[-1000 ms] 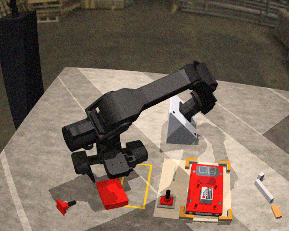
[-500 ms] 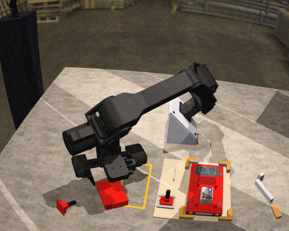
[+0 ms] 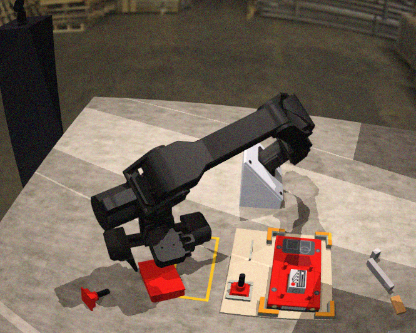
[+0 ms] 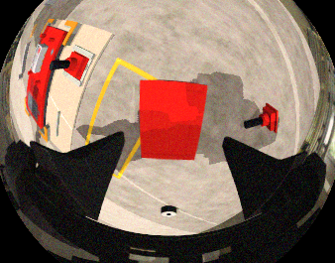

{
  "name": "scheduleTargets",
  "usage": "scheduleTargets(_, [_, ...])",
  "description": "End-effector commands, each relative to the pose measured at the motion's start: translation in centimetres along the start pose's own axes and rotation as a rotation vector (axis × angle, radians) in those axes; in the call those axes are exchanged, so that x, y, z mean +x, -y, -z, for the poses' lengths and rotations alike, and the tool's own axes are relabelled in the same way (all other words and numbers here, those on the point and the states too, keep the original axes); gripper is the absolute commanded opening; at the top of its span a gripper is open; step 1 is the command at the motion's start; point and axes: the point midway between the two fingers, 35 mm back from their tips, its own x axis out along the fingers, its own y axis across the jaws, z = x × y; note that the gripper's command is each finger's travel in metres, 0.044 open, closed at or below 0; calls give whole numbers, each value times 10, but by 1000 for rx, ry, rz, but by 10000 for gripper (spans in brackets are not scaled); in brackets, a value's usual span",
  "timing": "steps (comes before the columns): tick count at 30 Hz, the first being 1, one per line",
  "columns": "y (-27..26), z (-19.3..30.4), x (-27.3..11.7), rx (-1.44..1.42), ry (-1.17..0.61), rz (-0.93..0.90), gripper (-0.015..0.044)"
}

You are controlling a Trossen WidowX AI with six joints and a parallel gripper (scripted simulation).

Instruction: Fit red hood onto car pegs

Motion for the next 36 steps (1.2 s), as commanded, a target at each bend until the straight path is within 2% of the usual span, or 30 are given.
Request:
scheduleTargets(1, [-1,2,7,9,2,-11,440])
scheduleTargets(36, [-2,2,33,9,2,-12,440])
